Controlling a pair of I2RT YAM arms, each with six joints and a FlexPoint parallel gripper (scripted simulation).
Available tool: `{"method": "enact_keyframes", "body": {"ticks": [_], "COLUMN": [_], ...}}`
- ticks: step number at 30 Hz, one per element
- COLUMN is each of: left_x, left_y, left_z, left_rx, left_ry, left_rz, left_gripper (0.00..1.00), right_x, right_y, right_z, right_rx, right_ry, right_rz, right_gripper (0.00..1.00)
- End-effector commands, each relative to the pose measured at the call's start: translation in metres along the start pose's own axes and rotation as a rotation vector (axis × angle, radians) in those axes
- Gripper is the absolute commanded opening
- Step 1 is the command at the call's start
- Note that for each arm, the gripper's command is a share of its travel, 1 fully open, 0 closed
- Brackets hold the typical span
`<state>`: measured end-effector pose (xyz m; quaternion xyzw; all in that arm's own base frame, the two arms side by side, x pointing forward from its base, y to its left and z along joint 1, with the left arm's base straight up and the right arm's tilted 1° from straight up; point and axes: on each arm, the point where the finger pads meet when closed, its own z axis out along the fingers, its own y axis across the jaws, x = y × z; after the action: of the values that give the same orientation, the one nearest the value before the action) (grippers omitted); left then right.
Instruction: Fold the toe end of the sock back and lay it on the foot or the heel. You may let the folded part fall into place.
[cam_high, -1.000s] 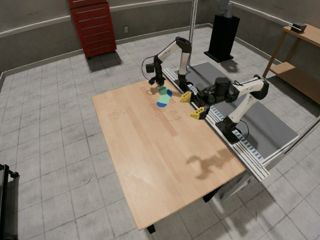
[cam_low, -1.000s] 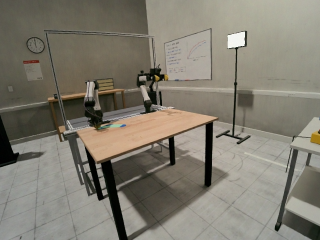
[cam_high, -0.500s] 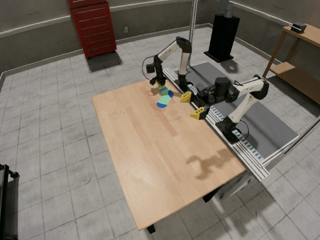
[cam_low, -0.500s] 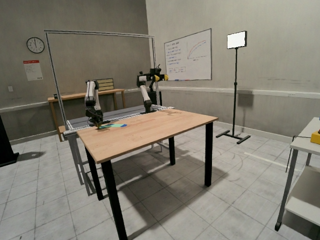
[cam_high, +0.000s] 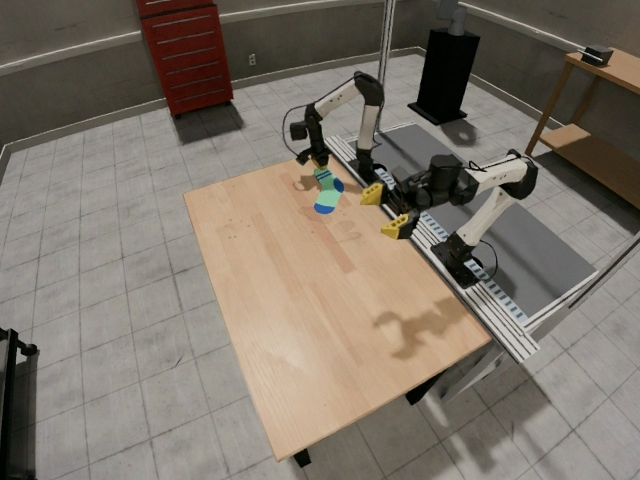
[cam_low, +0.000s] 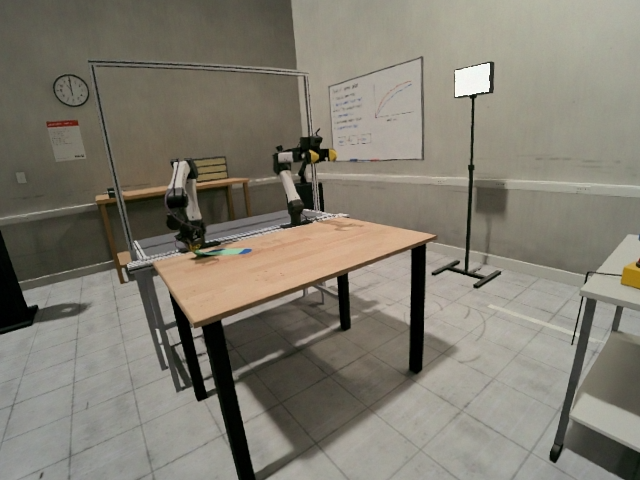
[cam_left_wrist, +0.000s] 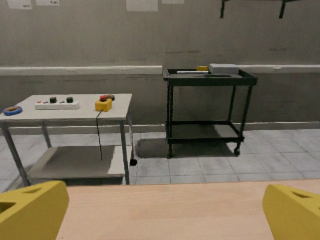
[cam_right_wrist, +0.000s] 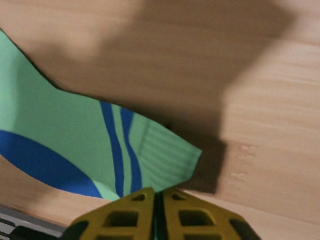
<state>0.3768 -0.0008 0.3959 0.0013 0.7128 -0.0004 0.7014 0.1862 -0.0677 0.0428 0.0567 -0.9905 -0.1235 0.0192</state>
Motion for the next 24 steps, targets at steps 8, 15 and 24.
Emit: {"method": "enact_keyframes", "body": {"ticks": [8,15,24], "left_x": [-0.0062,-0.0062,-0.0062], "left_y": [0.0008,0.0008,0.0008], "left_z": [-0.0015,-0.0015,-0.0016], "left_rx": [-0.002,-0.002,-0.002], "left_ry": [-0.016,-0.016,-0.016], "left_rz": [-0.001,-0.001,-0.001], "left_gripper": [1.0,1.0,1.0], "right_x": [-0.001,-0.0046,0.0011], "right_y": [-0.0059,-0.0078,-0.0018], "right_z": [-0.002,-0.0088,-0.0022], "right_rx": [0.002,0.017,0.038], "right_ry": [0.009,-0.01,-0.015], "right_rz": [-0.008,-0.012,0.001], "right_gripper": [0.05,0.05,0.05]}}
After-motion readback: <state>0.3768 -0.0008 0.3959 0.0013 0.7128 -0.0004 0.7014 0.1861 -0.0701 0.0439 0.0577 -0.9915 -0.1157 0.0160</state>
